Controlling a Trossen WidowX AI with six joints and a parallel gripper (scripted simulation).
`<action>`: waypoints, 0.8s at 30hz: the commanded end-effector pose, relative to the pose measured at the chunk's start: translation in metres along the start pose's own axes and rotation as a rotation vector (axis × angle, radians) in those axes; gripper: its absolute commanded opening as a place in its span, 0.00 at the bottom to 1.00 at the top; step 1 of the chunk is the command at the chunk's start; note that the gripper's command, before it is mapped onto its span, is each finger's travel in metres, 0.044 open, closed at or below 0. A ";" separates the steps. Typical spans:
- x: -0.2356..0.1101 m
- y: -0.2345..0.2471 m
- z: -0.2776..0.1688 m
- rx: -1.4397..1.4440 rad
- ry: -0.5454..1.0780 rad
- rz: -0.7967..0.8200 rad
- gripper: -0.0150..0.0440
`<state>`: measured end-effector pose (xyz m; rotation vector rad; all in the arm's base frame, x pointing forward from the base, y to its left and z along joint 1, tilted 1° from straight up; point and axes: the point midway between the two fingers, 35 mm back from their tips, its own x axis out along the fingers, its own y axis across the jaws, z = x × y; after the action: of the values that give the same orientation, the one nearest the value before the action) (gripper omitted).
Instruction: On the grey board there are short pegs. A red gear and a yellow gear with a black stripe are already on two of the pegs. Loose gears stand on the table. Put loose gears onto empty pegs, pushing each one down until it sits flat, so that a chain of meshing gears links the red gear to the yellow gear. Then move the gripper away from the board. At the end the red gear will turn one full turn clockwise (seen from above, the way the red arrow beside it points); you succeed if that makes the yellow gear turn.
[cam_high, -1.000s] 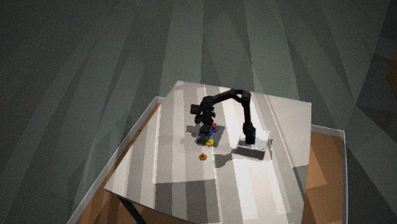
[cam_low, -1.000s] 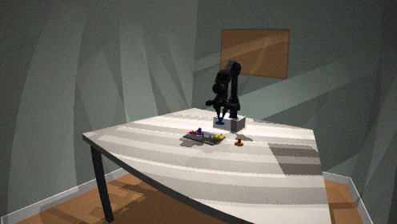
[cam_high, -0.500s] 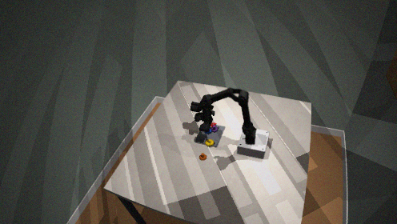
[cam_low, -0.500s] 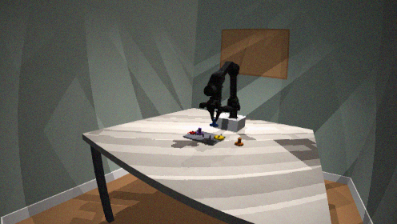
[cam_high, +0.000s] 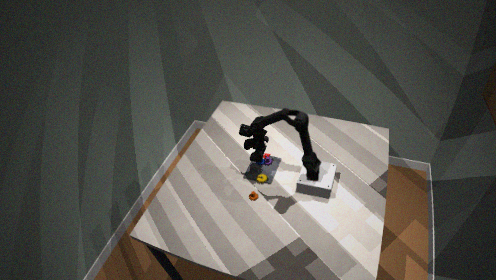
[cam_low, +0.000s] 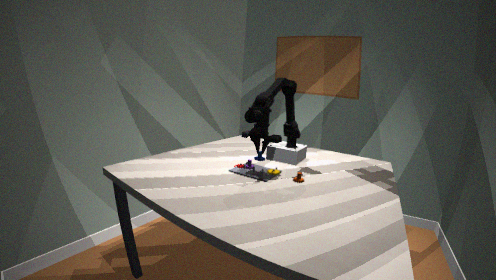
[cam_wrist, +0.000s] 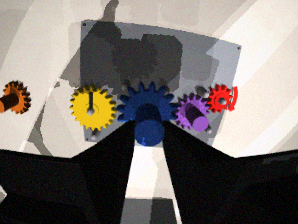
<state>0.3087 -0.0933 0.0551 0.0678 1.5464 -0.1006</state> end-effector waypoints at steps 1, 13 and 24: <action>0.004 -0.010 0.003 -0.006 -0.004 0.003 0.25; 0.011 -0.025 0.004 -0.016 -0.002 0.004 0.25; 0.010 -0.025 0.004 -0.270 -0.002 0.004 0.25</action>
<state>0.3092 -0.1190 0.0447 -0.0757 1.5517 0.0437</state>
